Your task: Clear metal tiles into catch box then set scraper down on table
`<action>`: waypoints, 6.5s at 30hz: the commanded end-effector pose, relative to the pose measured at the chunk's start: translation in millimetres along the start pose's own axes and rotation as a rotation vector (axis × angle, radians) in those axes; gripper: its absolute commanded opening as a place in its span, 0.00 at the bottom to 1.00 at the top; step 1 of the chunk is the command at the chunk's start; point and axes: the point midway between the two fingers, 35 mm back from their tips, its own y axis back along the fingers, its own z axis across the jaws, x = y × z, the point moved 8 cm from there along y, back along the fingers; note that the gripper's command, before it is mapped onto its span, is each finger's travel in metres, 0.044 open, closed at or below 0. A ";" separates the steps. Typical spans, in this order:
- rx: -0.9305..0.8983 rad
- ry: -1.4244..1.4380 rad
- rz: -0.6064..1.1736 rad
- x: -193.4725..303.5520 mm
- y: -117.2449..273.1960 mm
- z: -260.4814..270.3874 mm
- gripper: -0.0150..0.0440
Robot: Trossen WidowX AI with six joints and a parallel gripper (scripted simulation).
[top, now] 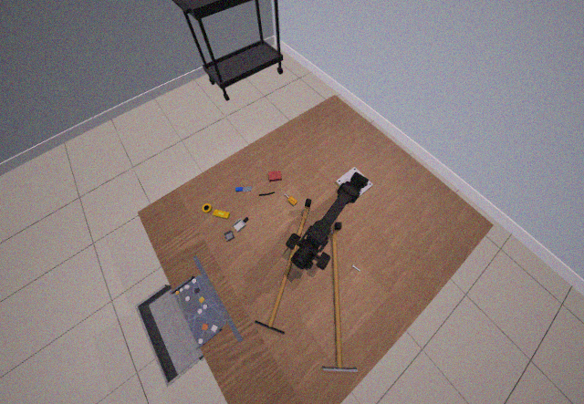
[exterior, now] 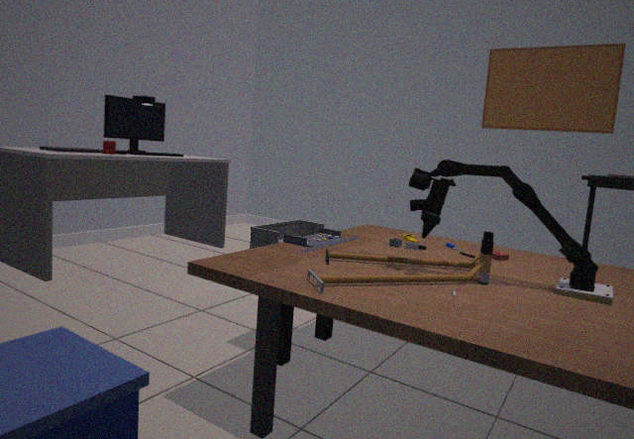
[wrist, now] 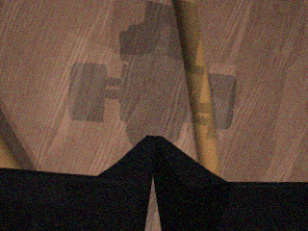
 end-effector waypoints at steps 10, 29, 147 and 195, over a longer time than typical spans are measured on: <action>0.003 -0.058 -0.008 0.1 -1.0 2.9 0.25; 0.002 -0.067 -0.005 2.4 -40.3 3.0 0.25; 0.012 -0.081 -0.029 -1.5 -112.1 -69.0 0.25; 0.021 -0.077 -0.063 -6.6 -104.1 -105.8 0.25</action>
